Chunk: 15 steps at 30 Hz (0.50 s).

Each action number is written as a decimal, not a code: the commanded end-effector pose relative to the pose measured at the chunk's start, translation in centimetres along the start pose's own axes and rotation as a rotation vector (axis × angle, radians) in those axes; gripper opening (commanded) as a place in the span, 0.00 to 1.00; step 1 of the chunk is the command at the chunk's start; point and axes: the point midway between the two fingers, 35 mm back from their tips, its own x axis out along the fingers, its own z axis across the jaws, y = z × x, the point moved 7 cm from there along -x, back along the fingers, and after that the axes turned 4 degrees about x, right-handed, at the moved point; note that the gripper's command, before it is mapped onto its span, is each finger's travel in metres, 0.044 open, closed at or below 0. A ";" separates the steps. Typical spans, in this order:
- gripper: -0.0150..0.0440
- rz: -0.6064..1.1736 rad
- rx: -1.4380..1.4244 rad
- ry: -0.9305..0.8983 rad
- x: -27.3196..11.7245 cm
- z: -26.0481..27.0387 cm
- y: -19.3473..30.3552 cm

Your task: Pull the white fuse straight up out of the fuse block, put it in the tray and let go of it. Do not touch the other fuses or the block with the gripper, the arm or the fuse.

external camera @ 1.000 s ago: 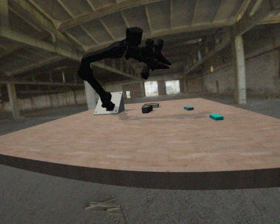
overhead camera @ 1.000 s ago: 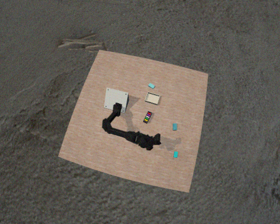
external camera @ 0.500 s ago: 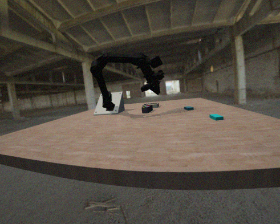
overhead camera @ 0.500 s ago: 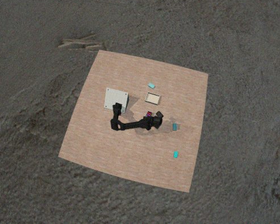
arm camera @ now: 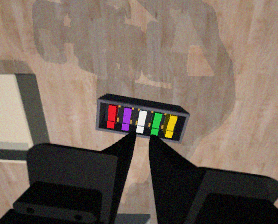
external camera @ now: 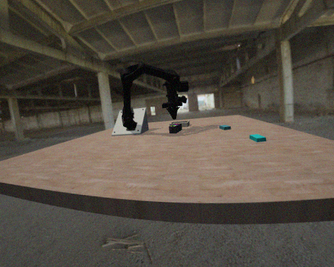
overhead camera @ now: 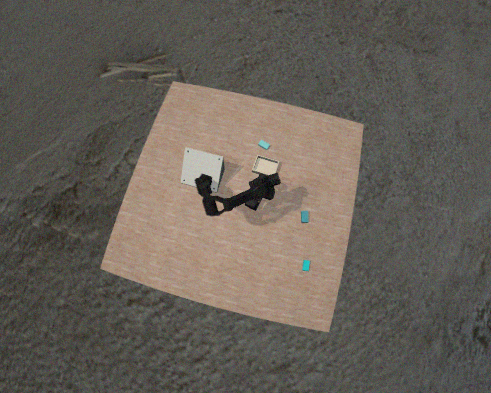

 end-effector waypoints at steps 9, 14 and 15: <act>0.37 -0.004 -0.001 0.008 0.9 0.2 -0.1; 0.37 -0.004 -0.001 0.008 1.4 0.2 -0.1; 0.37 -0.004 -0.001 0.008 1.5 0.2 -0.1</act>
